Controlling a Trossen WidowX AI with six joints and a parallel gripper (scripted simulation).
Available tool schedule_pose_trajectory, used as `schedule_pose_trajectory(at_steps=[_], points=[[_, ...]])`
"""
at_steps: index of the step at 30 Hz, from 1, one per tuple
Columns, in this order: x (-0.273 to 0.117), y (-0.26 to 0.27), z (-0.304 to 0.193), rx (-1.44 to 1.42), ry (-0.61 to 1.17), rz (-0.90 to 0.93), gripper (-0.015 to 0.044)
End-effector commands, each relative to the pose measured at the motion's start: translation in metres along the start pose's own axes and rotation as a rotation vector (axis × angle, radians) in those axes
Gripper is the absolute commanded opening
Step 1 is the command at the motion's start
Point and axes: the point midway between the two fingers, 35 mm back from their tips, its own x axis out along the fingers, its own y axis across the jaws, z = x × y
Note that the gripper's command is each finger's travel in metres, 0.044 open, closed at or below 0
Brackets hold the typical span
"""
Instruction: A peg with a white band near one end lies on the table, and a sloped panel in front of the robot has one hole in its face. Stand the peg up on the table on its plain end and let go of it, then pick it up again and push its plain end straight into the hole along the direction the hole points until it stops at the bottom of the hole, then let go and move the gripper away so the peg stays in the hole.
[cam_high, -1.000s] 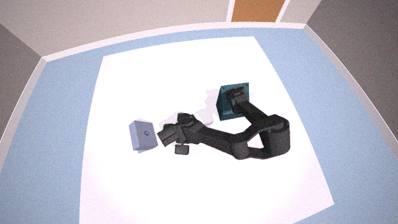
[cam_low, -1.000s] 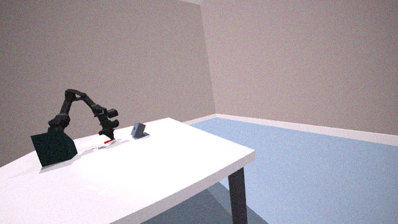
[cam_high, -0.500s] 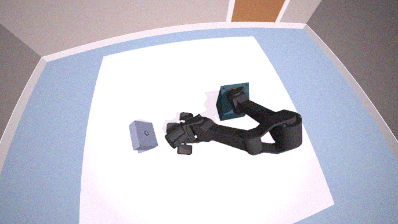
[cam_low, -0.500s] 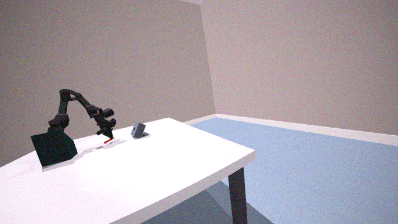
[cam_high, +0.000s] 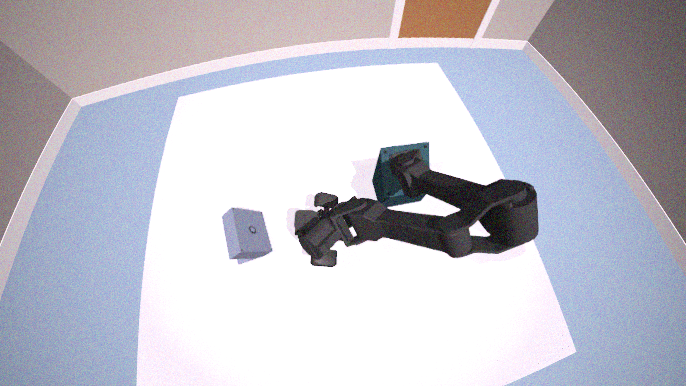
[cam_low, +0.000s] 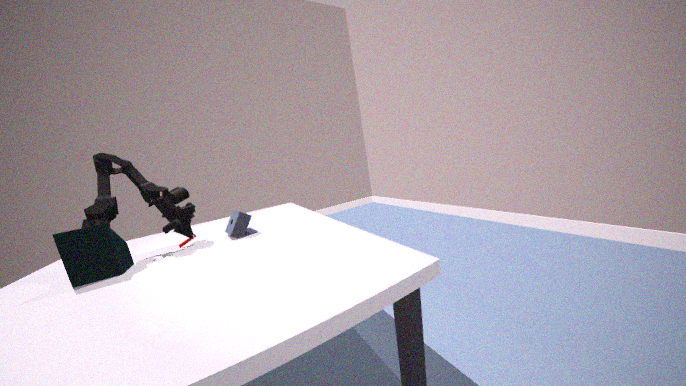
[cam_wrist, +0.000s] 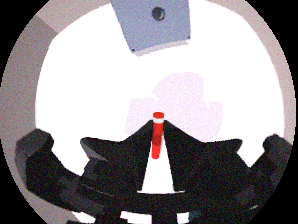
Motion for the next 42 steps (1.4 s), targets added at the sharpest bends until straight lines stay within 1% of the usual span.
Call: schedule_pose_trajectory(at_steps=[1, 42], points=[[-0.003, 0.0, 0.0, 0.002, -0.038, 0.001, 0.0049], [-0.023, 0.0, -0.018, 0.004, -0.393, 0.0, 0.0049]])
